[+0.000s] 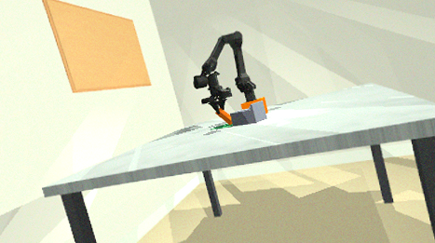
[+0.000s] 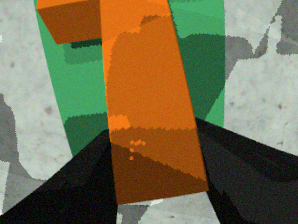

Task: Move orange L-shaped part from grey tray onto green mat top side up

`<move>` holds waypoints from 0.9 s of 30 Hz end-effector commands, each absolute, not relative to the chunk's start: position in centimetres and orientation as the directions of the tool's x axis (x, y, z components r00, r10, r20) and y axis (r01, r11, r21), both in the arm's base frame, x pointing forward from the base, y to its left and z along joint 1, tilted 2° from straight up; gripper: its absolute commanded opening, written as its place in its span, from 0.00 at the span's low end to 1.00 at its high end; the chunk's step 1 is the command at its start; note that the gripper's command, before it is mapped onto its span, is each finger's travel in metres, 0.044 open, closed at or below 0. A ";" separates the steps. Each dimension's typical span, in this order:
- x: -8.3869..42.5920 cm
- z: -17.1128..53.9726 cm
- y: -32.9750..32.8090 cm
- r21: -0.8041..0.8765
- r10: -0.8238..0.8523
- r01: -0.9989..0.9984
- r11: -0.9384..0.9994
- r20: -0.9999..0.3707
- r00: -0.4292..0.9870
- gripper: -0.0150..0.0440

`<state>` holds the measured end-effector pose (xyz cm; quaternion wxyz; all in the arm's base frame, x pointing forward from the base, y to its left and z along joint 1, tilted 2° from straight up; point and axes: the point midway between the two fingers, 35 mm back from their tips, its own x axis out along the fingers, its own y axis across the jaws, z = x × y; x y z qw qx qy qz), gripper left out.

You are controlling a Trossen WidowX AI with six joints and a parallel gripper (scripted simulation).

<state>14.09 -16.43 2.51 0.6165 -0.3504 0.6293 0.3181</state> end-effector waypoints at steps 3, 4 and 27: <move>14.1 2.5 -16.4 -0.032 -0.049 -0.833 0.552 -0.999 0.006 0.34; 14.1 2.5 -16.4 -0.032 -0.049 -0.833 0.552 -0.999 0.006 0.39; 14.2 11.0 -16.3 -0.044 -0.058 -0.838 0.545 -0.998 0.015 0.93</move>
